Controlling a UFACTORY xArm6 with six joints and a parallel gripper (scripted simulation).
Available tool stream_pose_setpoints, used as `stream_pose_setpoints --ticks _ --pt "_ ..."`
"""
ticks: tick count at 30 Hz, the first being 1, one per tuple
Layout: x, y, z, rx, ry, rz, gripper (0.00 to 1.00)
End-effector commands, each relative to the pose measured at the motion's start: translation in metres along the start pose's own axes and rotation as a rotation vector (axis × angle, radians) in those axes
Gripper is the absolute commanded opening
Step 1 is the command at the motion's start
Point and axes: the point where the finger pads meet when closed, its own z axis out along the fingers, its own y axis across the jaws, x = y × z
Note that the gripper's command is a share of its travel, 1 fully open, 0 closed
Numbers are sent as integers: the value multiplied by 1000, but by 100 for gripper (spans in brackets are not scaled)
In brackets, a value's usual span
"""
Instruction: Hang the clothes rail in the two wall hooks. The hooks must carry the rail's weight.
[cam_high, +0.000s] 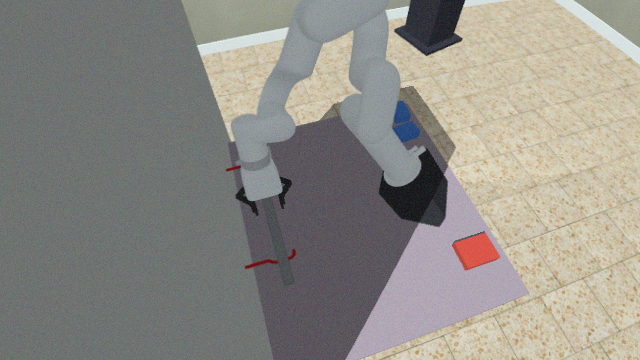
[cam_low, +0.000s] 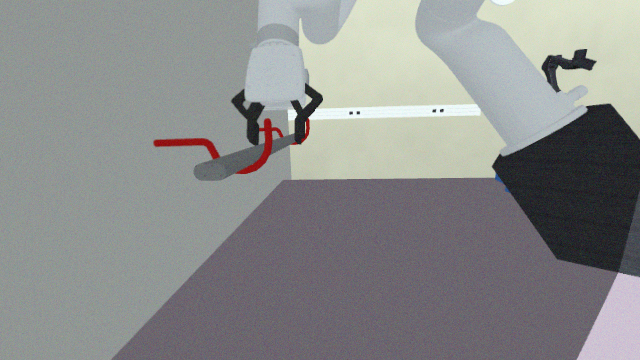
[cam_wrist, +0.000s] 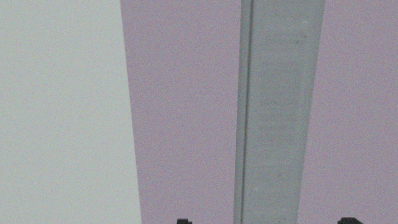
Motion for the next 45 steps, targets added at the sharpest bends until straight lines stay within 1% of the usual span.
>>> stream_pose_setpoints --ticks 1,26,45 --pt "0 -1 -1 3 0 0 82" --pt "0 -1 -1 3 0 0 82" --pt "-4 -1 -12 3 0 0 82"
